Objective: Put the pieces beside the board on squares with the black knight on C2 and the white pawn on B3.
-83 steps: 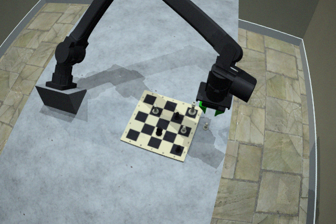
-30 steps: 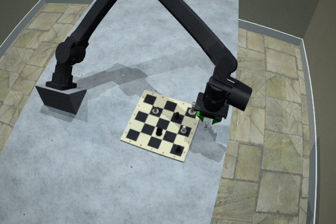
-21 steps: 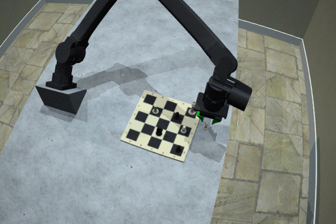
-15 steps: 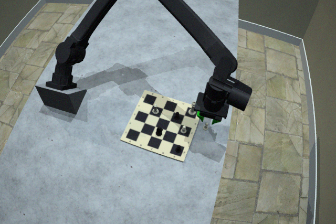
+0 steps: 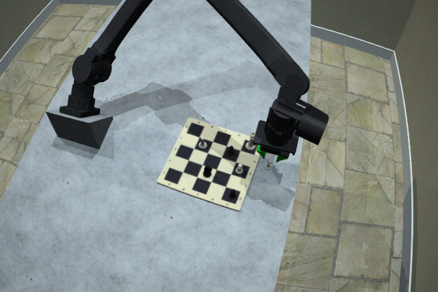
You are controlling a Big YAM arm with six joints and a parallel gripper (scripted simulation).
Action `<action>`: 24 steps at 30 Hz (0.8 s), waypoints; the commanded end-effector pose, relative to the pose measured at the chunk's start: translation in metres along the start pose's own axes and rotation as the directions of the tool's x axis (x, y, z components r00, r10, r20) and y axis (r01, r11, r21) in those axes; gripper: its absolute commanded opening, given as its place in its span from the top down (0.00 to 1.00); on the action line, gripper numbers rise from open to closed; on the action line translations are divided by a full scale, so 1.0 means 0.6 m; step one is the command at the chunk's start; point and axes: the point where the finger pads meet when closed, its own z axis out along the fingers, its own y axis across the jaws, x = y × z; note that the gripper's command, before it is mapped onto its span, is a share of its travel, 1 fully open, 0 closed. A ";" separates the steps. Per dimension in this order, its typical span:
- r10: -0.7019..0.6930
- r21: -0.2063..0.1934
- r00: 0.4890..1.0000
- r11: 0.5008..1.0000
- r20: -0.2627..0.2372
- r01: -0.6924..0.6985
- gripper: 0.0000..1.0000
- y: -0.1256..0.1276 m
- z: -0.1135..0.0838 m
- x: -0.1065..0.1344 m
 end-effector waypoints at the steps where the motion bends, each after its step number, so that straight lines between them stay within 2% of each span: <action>1: -0.002 0.012 1.000 1.000 0.002 0.002 0.67 -0.011 0.000 0.002; 9: -0.002 0.012 1.000 1.000 0.002 0.002 0.67 -0.011 0.000 0.003; 18: 0.001 0.033 1.000 0.999 0.001 -0.001 0.67 -0.012 -0.018 0.028; 24: 0.006 0.034 1.000 0.999 0.001 -0.006 0.67 -0.013 -0.019 0.031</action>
